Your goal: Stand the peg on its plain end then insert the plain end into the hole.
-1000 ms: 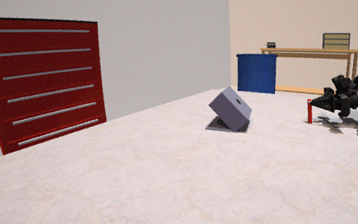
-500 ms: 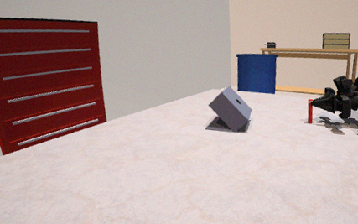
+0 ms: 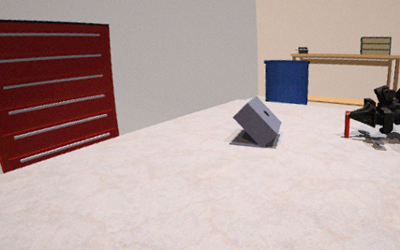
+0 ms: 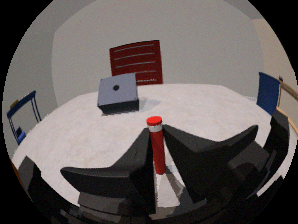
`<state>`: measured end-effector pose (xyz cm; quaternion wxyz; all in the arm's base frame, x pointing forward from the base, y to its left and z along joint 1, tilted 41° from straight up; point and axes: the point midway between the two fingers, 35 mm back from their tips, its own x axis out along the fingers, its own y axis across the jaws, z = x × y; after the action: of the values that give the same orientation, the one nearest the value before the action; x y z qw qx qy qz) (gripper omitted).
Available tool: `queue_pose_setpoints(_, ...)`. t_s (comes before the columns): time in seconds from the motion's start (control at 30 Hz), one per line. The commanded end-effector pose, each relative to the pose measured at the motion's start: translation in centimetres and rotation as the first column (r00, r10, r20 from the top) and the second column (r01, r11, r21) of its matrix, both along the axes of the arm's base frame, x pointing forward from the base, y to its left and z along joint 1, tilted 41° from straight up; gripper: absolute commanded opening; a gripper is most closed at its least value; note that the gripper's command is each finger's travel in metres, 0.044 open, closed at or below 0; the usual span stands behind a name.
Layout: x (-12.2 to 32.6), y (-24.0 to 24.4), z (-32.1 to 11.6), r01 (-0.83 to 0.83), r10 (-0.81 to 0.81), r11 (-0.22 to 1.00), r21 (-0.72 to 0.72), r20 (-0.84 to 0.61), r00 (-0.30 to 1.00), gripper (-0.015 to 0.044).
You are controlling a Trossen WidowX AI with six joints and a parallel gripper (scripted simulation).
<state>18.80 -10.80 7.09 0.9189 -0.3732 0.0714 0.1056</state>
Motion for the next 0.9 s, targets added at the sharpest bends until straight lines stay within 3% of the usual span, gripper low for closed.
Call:
queue_pose_setpoints(0.0,-0.09,-0.22,-0.13,0.001,-0.001,1.000,0.000,-0.001,1.000,0.0049)
queue_pose_setpoints(0.87,-0.41,-0.29,-0.30,-0.031,0.031,0.999,-0.005,0.035,0.999,0.0049)
